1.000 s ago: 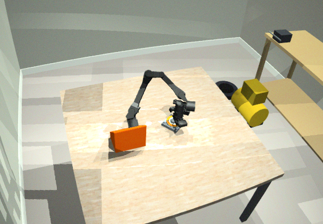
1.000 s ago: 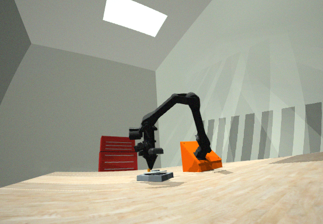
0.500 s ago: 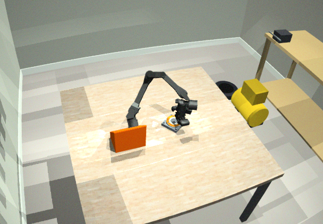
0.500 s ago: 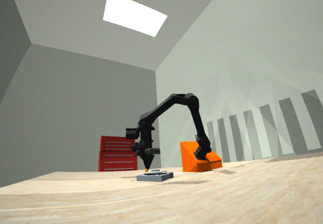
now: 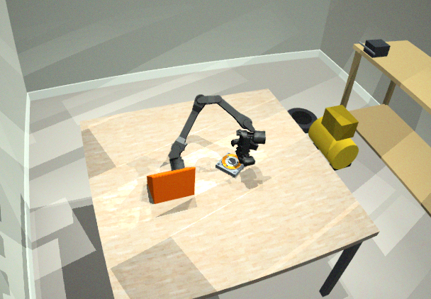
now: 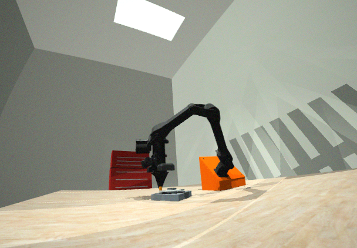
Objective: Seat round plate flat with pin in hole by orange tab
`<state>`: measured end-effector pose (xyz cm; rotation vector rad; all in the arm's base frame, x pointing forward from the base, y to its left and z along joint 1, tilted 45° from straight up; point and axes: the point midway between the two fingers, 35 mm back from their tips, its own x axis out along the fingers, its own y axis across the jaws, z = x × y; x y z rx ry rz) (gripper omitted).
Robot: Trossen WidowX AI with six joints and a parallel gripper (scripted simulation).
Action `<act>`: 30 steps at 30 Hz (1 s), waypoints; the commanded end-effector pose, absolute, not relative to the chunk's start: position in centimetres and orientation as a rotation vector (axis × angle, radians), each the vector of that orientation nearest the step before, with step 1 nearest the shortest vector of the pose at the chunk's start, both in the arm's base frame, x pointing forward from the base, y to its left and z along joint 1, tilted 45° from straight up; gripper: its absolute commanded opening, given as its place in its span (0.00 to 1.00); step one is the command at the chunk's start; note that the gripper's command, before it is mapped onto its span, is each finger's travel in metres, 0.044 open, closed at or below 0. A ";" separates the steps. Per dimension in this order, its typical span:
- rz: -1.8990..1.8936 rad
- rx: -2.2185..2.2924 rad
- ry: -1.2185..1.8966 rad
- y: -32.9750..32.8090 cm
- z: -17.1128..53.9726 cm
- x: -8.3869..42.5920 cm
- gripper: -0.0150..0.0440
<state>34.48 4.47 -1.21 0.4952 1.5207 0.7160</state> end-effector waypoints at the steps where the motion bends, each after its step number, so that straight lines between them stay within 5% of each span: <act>1: 0.718 0.500 1.517 4.9 -0.7 35.0 0.25; 30: 0.719 0.501 1.516 6.9 1.6 35.5 0.25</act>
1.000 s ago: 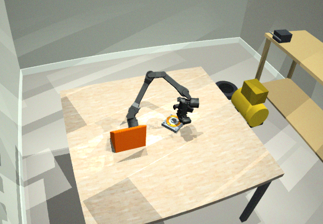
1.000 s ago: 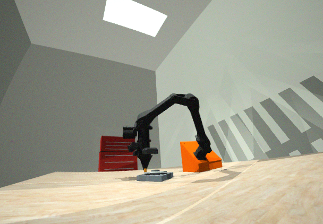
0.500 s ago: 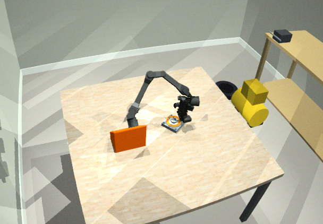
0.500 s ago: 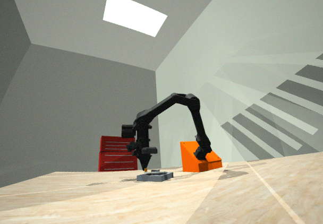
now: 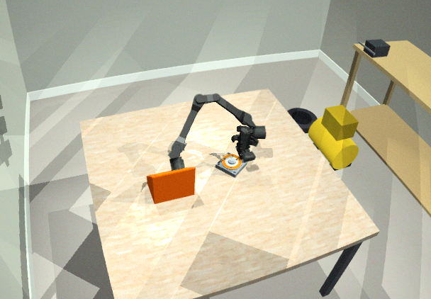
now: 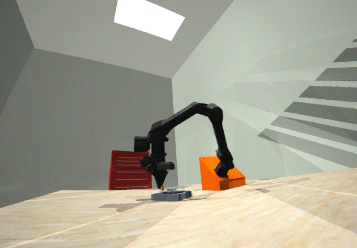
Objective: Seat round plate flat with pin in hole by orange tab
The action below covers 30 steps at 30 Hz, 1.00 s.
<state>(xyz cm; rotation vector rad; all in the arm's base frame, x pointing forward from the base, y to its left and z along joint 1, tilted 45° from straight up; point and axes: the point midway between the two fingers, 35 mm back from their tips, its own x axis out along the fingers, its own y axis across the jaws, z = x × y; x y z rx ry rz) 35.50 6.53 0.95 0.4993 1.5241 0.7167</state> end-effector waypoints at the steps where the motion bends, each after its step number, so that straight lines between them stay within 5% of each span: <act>1: 0.719 0.501 1.516 7.0 1.7 35.5 0.25; 30: 0.718 0.500 1.517 4.9 5.7 35.0 0.25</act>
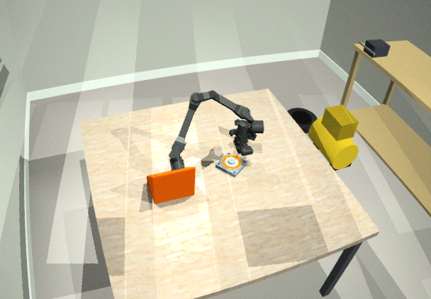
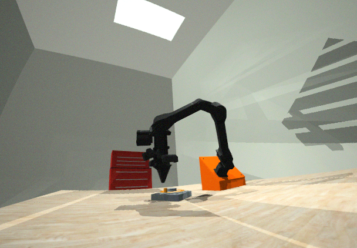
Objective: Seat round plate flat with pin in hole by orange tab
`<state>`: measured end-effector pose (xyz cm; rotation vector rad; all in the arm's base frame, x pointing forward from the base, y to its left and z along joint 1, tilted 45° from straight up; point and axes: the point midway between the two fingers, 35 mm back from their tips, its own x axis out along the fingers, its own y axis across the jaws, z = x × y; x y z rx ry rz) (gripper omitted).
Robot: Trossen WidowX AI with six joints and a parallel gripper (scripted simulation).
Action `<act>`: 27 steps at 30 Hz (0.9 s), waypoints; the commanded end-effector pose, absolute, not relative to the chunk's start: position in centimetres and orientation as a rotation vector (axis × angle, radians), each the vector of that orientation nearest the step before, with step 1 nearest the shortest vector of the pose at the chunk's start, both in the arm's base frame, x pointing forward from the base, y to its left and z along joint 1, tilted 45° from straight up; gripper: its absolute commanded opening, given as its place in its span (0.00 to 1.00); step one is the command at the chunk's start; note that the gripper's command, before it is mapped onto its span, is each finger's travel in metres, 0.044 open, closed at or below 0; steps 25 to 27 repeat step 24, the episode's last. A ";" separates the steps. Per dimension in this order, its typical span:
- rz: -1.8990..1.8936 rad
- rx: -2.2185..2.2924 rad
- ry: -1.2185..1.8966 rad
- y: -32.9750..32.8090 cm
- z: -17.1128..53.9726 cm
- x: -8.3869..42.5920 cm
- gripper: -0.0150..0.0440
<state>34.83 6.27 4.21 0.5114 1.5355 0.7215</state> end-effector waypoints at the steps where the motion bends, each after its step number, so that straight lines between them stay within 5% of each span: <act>1: 0.718 0.500 1.517 4.8 5.8 35.0 0.25; 27: 0.715 0.514 1.525 5.2 5.0 34.9 0.25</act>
